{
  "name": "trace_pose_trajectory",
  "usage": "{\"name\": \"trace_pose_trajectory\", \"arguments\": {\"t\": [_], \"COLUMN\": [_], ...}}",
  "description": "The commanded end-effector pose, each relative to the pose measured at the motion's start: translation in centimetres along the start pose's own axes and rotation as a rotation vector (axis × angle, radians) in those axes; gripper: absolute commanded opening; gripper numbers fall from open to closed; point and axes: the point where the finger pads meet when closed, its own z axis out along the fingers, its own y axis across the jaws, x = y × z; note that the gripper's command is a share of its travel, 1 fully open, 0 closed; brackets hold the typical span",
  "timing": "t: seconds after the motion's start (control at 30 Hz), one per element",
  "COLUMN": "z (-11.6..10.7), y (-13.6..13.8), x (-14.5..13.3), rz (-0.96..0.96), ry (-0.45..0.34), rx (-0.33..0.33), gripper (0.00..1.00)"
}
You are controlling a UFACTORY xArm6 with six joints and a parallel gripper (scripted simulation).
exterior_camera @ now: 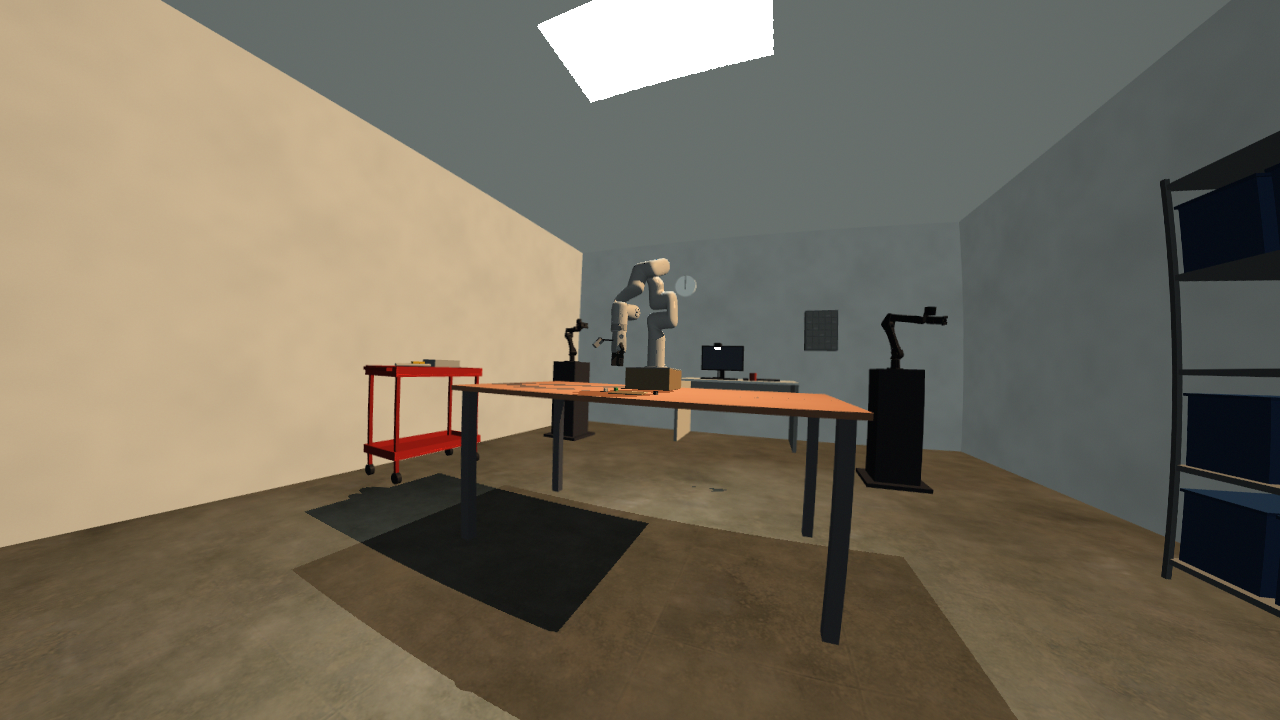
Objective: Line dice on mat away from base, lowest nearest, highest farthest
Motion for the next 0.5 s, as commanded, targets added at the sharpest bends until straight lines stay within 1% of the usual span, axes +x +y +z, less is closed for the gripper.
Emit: {"name": "trace_pose_trajectory", "arguments": {"t": [0.0, 0.03, 0.27, 0.3, 0.33, 0.4, 0.47], "z": [0.08, 0.22, 0.52, 0.52, 0.61, 0.67, 0.8], "y": [-0.09, -0.1, -0.12, -0.12, -0.12, -0.12, -0.13], "x": [0.13, 0.13, 0.13, 0.13, 0.14, 0.14, 0.14], "rz": [-0.117, -0.194, -0.371, -0.372, -0.426, -0.458, -0.531], "ry": [-0.013, -0.012, -0.01, -0.01, -0.01, -0.009, -0.008], "rx": [0.018, 0.019, 0.02, 0.02, 0.02, 0.02, 0.021], "gripper": [1.0, 1.0, 1.0, 1.0, 1.0, 1.0, 1.0]}}
